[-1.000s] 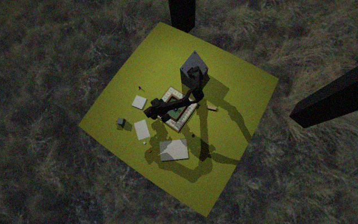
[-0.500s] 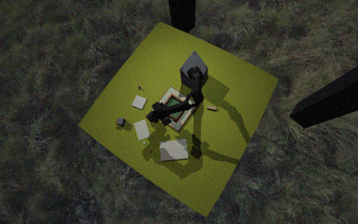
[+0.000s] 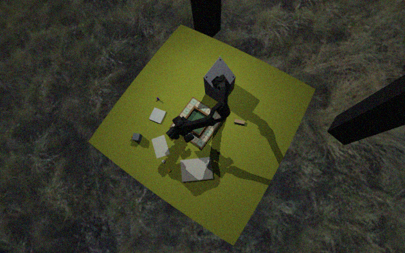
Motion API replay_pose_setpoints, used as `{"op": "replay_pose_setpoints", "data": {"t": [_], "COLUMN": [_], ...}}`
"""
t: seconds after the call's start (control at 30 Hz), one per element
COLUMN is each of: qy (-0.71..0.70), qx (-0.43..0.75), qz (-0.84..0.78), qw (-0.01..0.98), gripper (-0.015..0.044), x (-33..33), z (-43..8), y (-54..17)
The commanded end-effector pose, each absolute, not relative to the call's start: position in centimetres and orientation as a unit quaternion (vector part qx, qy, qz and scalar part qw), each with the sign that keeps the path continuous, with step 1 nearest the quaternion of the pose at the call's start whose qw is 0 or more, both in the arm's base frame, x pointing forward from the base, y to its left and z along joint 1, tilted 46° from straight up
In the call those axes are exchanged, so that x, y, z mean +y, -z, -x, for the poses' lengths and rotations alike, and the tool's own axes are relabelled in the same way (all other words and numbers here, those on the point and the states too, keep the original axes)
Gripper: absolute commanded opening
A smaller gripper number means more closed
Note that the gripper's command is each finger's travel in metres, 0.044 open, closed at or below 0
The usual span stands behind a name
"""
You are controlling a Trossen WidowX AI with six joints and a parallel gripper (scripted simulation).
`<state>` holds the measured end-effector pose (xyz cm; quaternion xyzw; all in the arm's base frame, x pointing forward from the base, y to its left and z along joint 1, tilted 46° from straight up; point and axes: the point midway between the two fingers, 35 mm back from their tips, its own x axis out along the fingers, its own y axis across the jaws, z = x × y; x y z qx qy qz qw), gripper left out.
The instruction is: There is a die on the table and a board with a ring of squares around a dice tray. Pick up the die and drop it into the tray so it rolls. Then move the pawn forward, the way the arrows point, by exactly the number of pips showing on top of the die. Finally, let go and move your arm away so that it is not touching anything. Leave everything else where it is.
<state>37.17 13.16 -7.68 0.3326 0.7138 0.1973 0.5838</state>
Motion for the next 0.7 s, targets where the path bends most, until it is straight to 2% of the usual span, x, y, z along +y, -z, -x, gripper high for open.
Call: {"op": "replay_pose_setpoints", "data": {"t": [0.0,0.3,0.5,0.53,0.67], "qy": [-0.197,-0.197,-0.196,-0.196,-0.202], "qx": [0.714,0.714,0.715,0.715,0.713], "qz": [-0.333,-0.333,-0.335,-0.335,-0.329], "qw": [0.584,0.584,0.581,0.581,0.585], "gripper": [0.0026,0.0262,0.042,0.044,0.044], "x": [13.2,13.0,9.6,9.6,8.9], "z": [-37.2,-37.2,-37.7,-37.7,-37.0], "y": [7.7,7.5,4.2,4.2,3.8]}}
